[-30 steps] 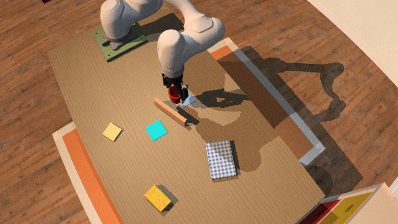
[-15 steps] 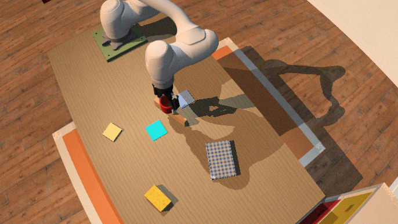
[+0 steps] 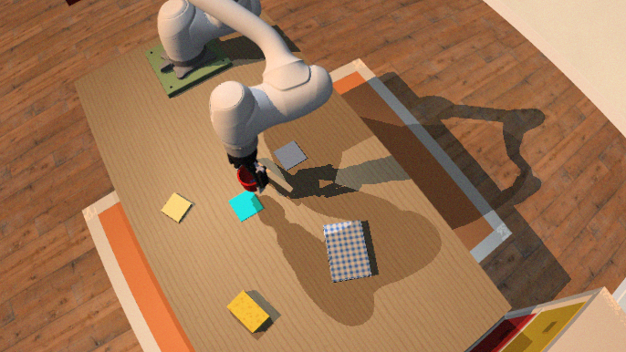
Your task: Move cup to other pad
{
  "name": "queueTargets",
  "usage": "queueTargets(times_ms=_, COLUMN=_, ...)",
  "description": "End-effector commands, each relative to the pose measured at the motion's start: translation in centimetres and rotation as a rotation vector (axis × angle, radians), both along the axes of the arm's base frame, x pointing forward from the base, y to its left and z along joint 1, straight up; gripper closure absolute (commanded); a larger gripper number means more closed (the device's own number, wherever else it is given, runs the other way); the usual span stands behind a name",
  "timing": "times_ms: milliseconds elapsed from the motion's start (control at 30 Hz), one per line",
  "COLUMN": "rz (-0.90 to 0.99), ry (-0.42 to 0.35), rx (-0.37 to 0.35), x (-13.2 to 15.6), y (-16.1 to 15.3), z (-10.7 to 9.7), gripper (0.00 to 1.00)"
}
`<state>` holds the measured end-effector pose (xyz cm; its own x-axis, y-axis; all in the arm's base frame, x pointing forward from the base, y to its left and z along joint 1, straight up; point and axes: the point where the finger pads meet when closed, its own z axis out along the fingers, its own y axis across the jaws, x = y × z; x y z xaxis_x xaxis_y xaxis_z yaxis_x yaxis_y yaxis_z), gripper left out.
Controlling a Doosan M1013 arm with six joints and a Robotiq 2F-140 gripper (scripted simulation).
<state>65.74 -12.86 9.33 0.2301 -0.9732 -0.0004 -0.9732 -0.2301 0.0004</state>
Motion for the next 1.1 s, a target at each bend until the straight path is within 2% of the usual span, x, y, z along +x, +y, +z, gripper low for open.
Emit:
queueTargets(times_ms=0, rz=0.000, ry=0.000, rx=0.000, x=0.3, y=-1.0, z=0.0, gripper=0.51)
queueTargets(times_ms=500, rz=0.000, ry=0.000, rx=0.000, x=1.0, y=-4.2, z=0.0, gripper=0.51)
queueTargets(times_ms=1067, rz=0.000, ry=0.000, rx=0.000, x=1.2, y=-4.6, z=0.0, gripper=0.51)
